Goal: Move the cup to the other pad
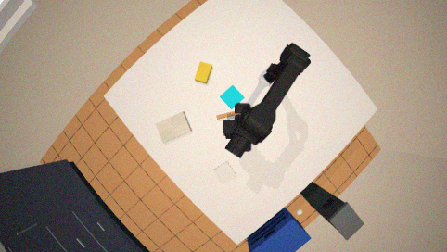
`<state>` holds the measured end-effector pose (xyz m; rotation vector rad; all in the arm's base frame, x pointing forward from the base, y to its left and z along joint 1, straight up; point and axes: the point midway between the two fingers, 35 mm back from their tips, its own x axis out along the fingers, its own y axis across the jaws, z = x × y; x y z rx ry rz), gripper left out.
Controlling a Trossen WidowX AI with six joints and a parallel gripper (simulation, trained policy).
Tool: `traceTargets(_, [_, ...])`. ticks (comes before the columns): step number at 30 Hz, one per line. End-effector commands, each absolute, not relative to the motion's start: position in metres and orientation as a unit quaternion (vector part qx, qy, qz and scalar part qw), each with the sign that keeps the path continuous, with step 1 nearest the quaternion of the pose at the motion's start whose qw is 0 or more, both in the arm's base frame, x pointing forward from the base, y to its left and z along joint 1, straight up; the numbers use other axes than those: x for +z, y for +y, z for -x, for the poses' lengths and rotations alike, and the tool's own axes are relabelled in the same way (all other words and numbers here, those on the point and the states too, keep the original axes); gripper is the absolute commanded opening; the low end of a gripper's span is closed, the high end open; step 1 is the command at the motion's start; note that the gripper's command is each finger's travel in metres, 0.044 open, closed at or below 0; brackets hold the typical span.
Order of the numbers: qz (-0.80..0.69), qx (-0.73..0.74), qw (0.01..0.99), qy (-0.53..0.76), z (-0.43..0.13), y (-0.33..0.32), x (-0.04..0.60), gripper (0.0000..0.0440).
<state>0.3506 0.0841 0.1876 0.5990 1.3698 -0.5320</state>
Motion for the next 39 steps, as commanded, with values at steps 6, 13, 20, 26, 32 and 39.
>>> traceTargets(6, [-0.249, -0.268, 0.680, 0.636, -0.344, 0.083, 0.162, 0.0155])
traceTargets(13, [-0.236, -0.286, 0.665, 0.649, -0.339, 0.083, 0.139, 0.0165])
traceTargets(20, [-0.224, -0.296, 0.655, 0.659, -0.335, 0.083, 0.115, 0.0170])
traceTargets(26, [-0.210, -0.296, 0.650, 0.668, -0.332, 0.084, 0.093, 0.0171])
traceTargets(32, [-0.193, -0.285, 0.648, 0.679, -0.329, 0.084, 0.069, 0.0165])
traceTargets(39, [-0.172, -0.267, 0.658, 0.683, -0.328, 0.081, 0.059, 0.0020])
